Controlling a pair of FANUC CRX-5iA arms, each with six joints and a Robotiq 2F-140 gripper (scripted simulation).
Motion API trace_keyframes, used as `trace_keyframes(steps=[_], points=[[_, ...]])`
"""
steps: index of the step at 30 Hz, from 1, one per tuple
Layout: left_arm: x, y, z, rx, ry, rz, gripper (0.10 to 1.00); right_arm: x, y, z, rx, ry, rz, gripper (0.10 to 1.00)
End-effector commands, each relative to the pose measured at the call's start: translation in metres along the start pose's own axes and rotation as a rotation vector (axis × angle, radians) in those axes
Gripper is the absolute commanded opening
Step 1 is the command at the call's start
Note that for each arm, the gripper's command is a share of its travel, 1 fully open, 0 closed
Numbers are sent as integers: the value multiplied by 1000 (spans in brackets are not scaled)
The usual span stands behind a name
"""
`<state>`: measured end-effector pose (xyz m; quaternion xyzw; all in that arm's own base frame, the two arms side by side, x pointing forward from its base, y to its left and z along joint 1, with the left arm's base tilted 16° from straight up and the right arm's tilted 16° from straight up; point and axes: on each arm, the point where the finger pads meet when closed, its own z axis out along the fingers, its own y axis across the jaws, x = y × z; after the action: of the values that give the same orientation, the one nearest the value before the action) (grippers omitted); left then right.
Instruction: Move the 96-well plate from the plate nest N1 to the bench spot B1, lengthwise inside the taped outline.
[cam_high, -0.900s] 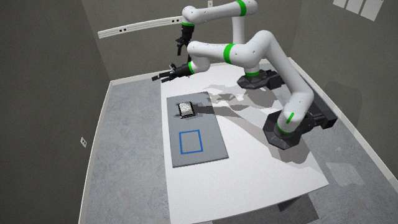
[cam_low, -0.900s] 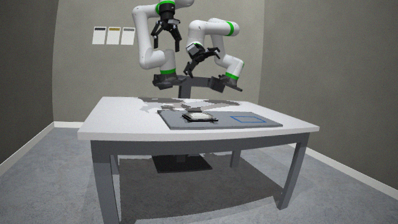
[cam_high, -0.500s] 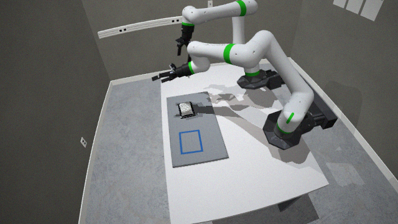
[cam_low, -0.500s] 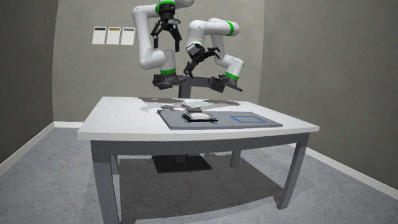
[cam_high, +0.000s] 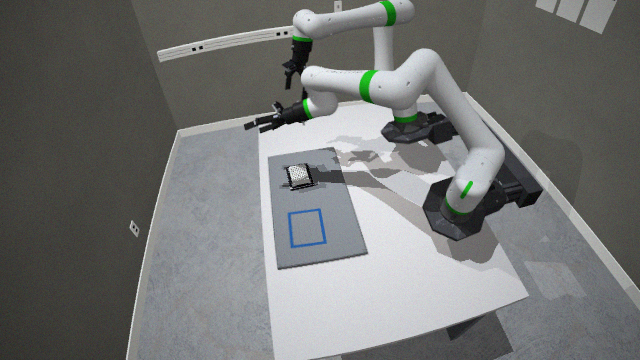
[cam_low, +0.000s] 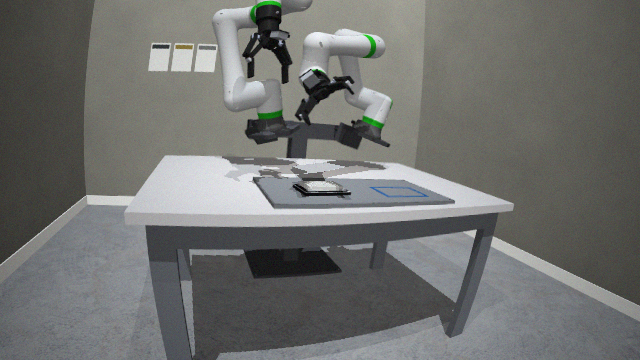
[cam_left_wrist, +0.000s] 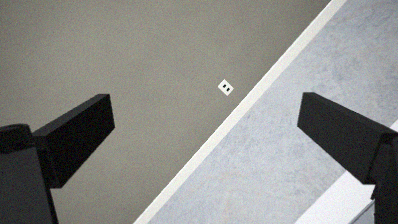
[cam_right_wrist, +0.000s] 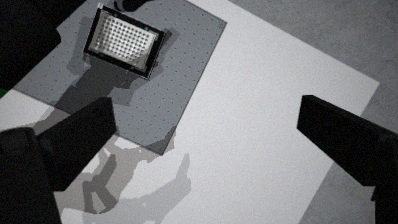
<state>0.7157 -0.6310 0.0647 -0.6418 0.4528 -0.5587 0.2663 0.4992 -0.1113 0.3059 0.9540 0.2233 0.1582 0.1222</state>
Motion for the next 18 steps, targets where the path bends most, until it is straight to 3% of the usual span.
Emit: trace_keyframes(steps=[1, 18], points=[[2, -2, -1, 1, 1, -2, 1000, 0, 0, -1, -1, 1, 0, 1000], [1, -15, -8, 9, -15, -14, 1000, 0, 0, -1, -1, 1, 0, 1000]])
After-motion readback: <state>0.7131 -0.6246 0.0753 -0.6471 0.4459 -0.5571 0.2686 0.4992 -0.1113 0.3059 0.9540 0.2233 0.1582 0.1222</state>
